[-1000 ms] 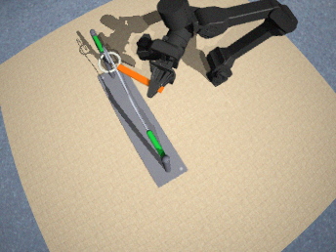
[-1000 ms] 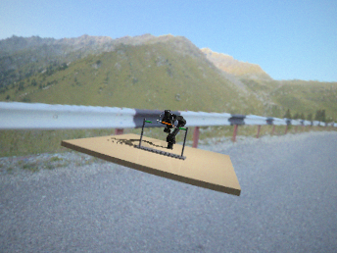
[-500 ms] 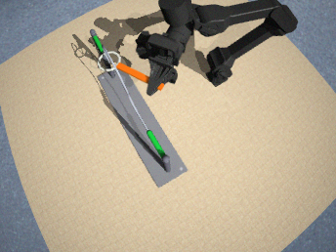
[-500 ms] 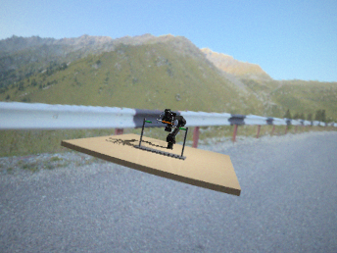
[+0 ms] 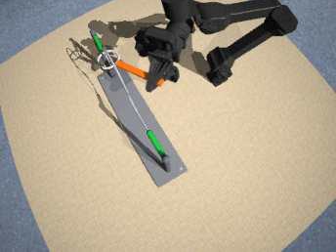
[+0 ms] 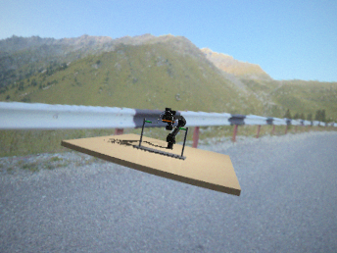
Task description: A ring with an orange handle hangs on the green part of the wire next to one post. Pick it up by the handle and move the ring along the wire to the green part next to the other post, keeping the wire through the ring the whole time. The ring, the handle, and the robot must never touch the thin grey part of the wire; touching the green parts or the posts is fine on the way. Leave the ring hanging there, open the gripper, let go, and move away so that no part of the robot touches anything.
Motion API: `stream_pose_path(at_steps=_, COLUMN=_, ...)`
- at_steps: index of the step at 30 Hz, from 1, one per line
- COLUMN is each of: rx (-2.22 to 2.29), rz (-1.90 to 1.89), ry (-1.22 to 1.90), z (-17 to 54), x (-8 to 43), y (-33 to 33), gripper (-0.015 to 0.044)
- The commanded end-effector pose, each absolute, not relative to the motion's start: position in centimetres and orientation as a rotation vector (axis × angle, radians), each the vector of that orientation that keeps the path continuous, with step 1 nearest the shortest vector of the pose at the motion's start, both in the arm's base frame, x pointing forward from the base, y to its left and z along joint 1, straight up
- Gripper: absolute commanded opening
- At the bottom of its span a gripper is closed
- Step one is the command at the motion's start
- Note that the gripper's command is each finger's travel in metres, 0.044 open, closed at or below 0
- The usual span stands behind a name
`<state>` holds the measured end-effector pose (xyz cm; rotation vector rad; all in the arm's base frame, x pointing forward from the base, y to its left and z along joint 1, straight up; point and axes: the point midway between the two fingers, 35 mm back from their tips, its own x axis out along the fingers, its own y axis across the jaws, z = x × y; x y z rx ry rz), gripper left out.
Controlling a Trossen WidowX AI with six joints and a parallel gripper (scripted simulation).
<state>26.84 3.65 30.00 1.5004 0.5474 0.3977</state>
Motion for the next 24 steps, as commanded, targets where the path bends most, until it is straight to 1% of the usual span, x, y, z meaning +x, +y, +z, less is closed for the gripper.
stream_pose_path(at_steps=1, rx=1.52, rz=0.413, ry=0.542, z=30.9, x=26.8, y=3.6, gripper=-0.015)
stream_pose_path(at_steps=24, rx=1.498, rz=0.398, ry=0.551, z=32.1, x=26.8, y=3.4, gripper=-0.015)
